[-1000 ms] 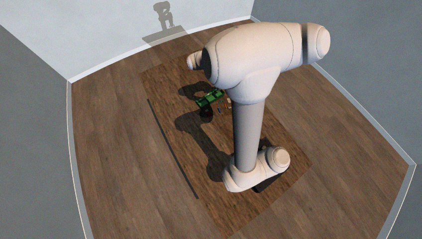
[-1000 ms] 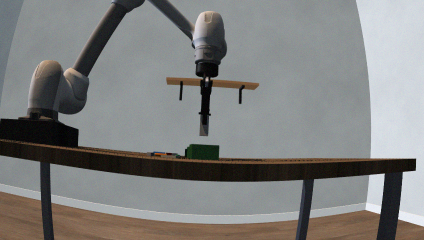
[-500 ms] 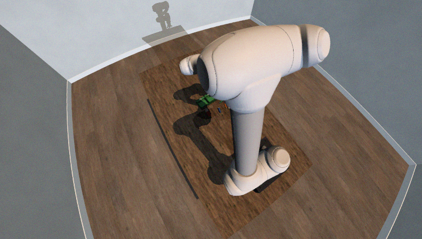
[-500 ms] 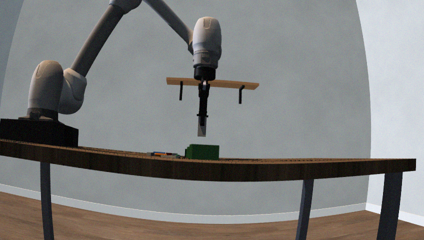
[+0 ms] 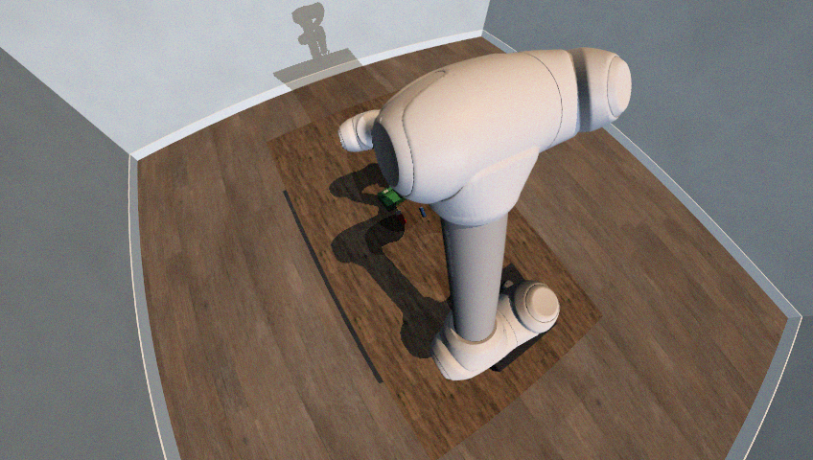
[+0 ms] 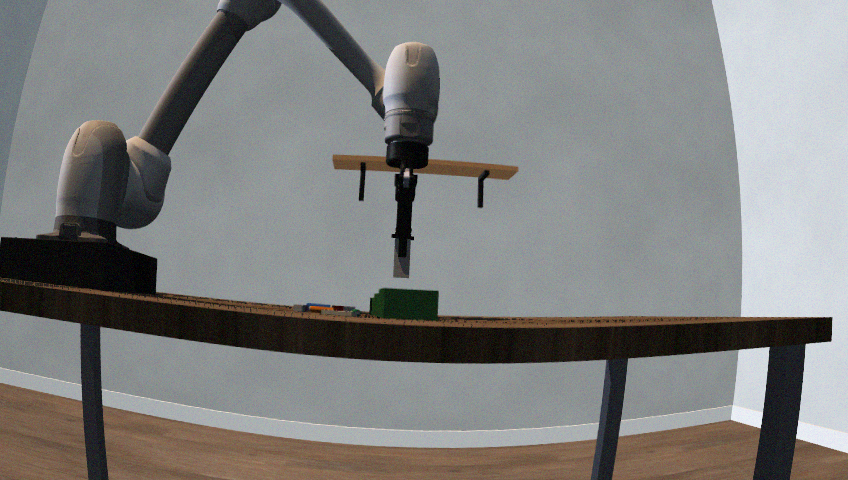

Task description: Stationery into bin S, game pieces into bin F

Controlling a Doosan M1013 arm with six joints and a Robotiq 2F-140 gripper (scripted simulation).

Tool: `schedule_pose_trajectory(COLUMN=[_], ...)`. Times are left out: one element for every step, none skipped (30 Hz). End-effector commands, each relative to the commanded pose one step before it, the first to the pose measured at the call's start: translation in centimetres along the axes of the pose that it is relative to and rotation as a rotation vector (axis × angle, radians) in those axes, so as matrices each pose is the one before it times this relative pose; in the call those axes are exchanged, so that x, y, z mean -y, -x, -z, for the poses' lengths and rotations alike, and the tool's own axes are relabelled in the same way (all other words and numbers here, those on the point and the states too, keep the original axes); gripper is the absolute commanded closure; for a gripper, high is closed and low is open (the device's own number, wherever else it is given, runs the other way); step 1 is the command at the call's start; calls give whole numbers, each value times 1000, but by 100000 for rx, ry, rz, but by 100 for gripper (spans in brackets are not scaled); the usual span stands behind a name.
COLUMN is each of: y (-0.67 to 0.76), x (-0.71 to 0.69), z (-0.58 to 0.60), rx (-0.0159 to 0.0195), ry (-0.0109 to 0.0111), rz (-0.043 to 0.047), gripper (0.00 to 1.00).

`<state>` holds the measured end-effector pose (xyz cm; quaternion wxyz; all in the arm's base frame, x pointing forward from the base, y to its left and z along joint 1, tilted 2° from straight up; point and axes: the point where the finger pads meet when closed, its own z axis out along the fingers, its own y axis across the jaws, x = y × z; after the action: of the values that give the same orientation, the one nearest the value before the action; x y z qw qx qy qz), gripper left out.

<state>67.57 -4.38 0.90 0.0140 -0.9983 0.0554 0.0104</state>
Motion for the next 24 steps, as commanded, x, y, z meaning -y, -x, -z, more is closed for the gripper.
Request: schedule_pose_trajectory(y=[-4, 0, 0, 0, 0, 0, 0, 0, 0, 0, 0, 0, 0, 0, 0, 0, 0, 0, 0, 0, 0, 0, 0, 0], x=[7, 0, 0, 0, 0, 0, 0, 0, 0, 0, 0, 0, 0, 0, 0, 0, 0, 0, 0, 0, 0, 0, 0, 0], z=[-933, -267, -267, -267, -267, -267, -267, -267, -267, -267, 0, 0, -267, -267, -267, -267, -267, -267, -267, -73, 0, 0, 0, 0], rx=[-21, 0, 0, 0, 0, 0, 0, 0, 0, 0, 0, 0, 0, 0, 0, 0, 0, 0, 0, 0, 0, 0, 0, 0], ry=[-18, 0, 0, 0, 0, 0, 0, 0, 0, 0, 0, 0, 0, 0, 0, 0, 0, 0, 0, 0, 0, 0, 0, 0], rz=[3, 0, 0, 0, 0, 0, 0, 0, 0, 0, 0, 0, 0, 0, 0, 0, 0, 0, 0, 0, 0, 0, 0, 0], gripper=[95, 95, 95, 95, 95, 95, 95, 95, 95, 95, 95, 95, 95, 95, 95, 95, 95, 95, 95, 95, 95, 95, 95, 95])
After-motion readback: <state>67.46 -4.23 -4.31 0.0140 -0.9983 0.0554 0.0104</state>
